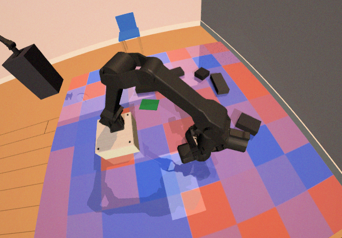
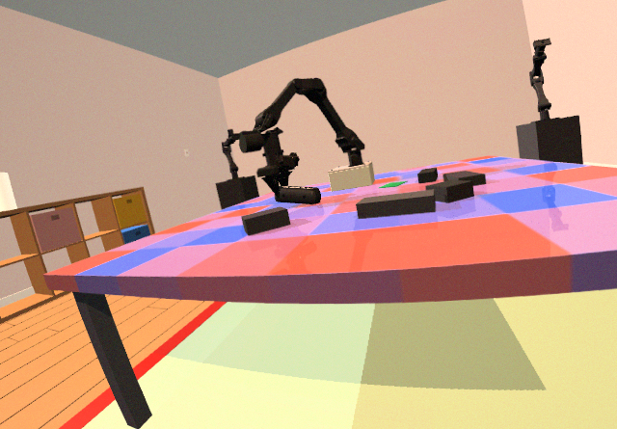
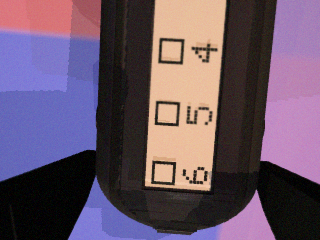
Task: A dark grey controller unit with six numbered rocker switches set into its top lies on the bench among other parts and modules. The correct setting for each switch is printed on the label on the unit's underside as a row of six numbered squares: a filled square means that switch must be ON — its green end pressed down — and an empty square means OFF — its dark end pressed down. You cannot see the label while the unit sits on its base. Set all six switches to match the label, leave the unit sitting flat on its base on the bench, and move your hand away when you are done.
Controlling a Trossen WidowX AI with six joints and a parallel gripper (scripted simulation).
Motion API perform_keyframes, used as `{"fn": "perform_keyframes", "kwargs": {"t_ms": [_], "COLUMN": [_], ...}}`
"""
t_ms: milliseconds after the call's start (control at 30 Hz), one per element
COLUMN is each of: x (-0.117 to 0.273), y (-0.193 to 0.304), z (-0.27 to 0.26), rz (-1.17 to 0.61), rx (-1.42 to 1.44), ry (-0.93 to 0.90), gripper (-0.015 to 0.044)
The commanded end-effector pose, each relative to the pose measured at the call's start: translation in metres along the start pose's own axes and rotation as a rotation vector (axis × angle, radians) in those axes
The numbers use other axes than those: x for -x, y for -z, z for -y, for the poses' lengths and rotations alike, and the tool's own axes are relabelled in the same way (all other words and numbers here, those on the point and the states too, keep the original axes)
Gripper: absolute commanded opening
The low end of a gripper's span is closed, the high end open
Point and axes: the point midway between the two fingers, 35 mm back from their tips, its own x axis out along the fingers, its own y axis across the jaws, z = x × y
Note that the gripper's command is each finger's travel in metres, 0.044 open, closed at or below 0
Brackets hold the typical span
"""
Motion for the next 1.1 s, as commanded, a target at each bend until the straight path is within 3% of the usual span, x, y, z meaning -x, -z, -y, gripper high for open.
{"fn": "perform_keyframes", "kwargs": {"t_ms": [0,1067], "x": [0.009,0.03], "y": [-0.002,-0.017], "z": [0.002,0.002], "rz": [-0.007,-0.006], "rx": [-0.002,-0.002], "ry": [0.011,0.011], "gripper": [0.0336,0.0336]}}
